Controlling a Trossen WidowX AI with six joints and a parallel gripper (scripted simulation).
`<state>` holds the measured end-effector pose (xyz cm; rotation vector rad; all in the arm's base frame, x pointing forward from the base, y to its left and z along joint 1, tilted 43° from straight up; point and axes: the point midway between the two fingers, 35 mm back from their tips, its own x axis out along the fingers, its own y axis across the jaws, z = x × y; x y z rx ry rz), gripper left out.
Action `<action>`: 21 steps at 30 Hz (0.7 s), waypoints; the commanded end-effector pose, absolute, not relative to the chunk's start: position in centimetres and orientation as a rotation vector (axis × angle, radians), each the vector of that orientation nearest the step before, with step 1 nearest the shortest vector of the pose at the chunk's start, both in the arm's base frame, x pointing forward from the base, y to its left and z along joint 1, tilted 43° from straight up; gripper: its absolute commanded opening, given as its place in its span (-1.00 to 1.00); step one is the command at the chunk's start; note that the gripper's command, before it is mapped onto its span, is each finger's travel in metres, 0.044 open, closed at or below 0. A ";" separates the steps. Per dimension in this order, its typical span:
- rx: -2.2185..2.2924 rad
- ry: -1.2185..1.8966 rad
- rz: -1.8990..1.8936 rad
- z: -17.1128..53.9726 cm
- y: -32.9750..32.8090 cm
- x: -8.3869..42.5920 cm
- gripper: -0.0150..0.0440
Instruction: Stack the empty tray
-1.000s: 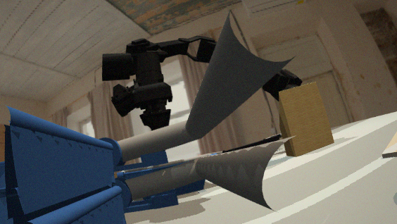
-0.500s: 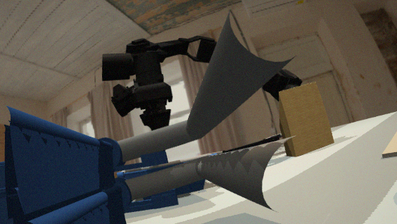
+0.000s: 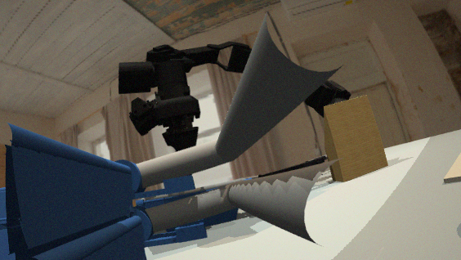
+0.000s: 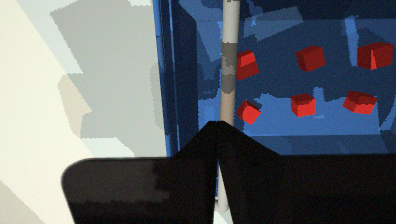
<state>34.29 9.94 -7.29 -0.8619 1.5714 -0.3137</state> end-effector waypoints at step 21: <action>-0.921 1.550 -0.226 3.6 19.9 33.4 1.00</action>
